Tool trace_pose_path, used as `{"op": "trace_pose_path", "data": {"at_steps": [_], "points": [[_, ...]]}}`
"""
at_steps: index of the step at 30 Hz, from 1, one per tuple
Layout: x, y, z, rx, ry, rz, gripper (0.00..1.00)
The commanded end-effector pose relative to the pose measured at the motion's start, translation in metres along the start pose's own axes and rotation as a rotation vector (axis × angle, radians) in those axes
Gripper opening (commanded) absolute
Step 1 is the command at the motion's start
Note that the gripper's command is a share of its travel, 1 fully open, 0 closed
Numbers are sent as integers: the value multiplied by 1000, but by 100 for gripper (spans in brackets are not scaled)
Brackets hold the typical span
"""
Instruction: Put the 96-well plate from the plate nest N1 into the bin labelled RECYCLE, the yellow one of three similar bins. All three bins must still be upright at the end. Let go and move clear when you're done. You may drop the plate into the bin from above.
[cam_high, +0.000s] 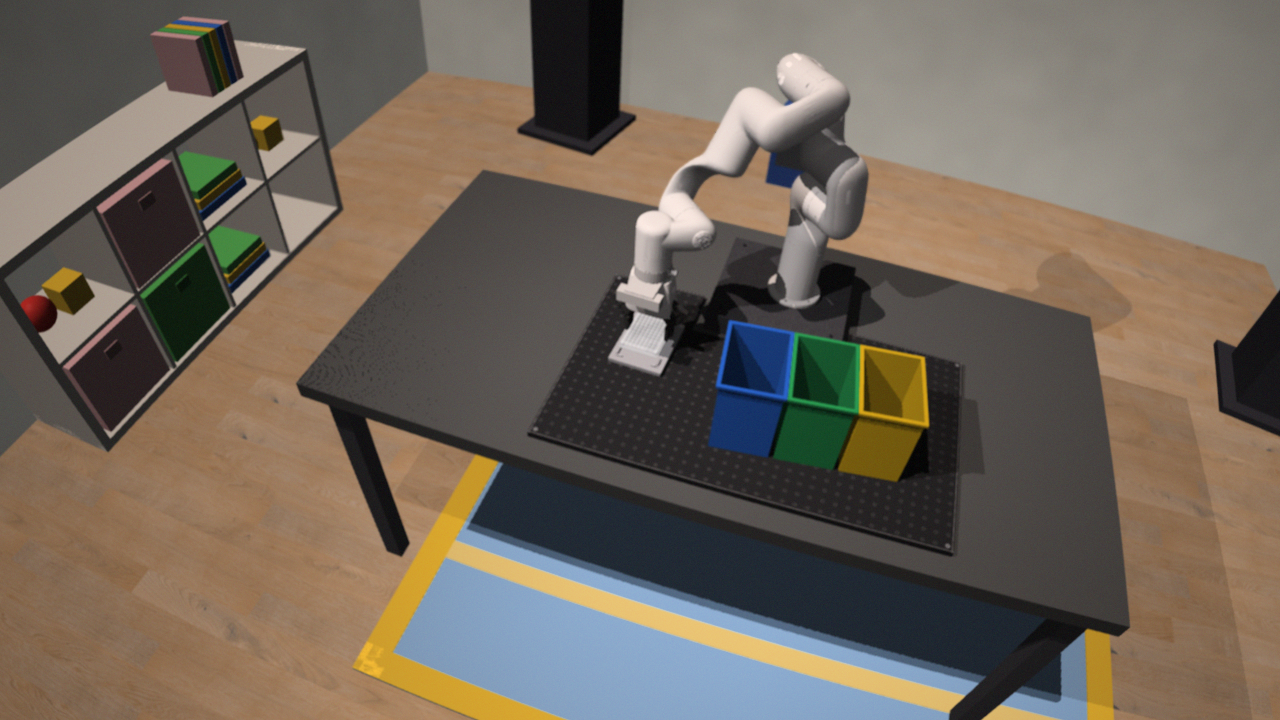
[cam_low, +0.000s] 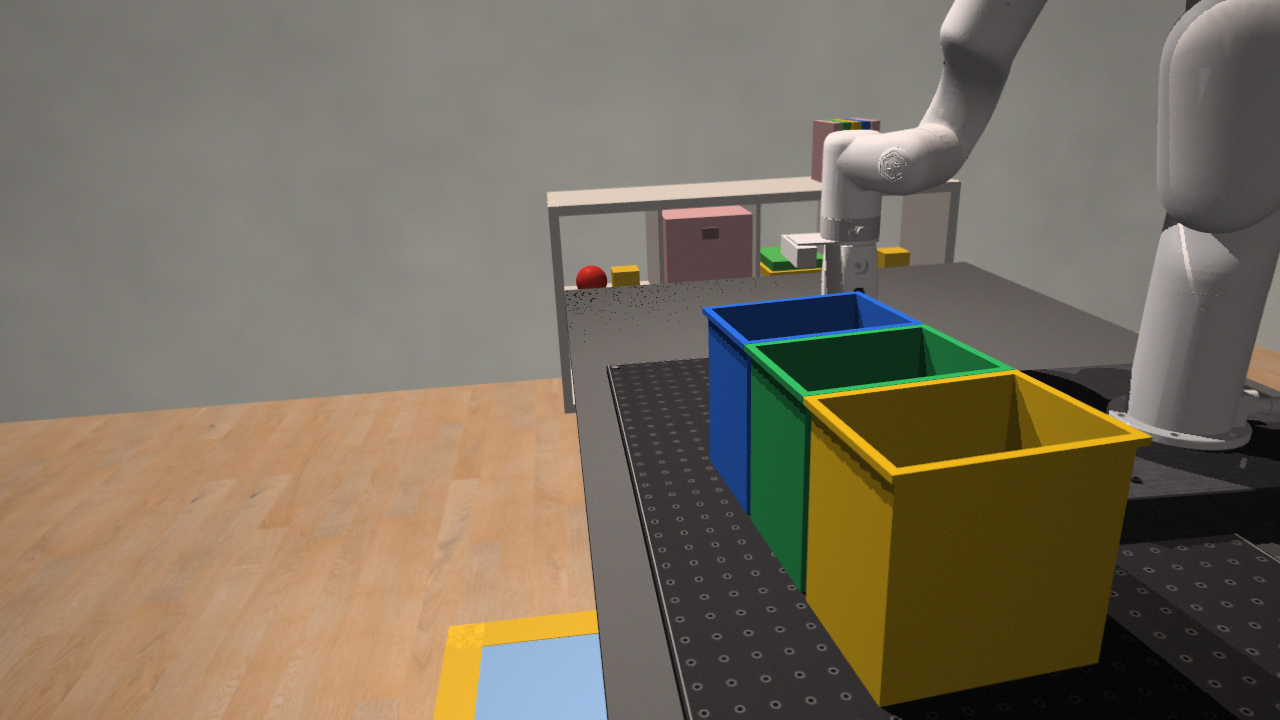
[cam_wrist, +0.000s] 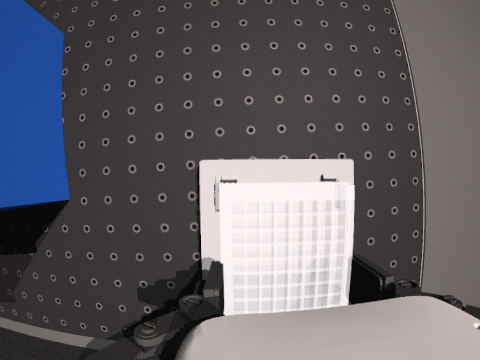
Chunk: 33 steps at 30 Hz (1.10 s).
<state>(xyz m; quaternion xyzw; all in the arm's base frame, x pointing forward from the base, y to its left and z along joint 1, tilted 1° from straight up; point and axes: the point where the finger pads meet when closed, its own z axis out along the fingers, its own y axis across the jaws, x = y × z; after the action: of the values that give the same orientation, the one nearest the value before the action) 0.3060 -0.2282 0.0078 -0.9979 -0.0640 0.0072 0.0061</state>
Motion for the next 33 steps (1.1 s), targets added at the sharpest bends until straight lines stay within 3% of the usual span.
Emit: {"op": "trace_pose_path", "data": {"at_steps": [1, 33], "points": [[1, 1, -3, -2, 2, 0, 0], [1, 1, -49, -2, 2, 0, 0]]}}
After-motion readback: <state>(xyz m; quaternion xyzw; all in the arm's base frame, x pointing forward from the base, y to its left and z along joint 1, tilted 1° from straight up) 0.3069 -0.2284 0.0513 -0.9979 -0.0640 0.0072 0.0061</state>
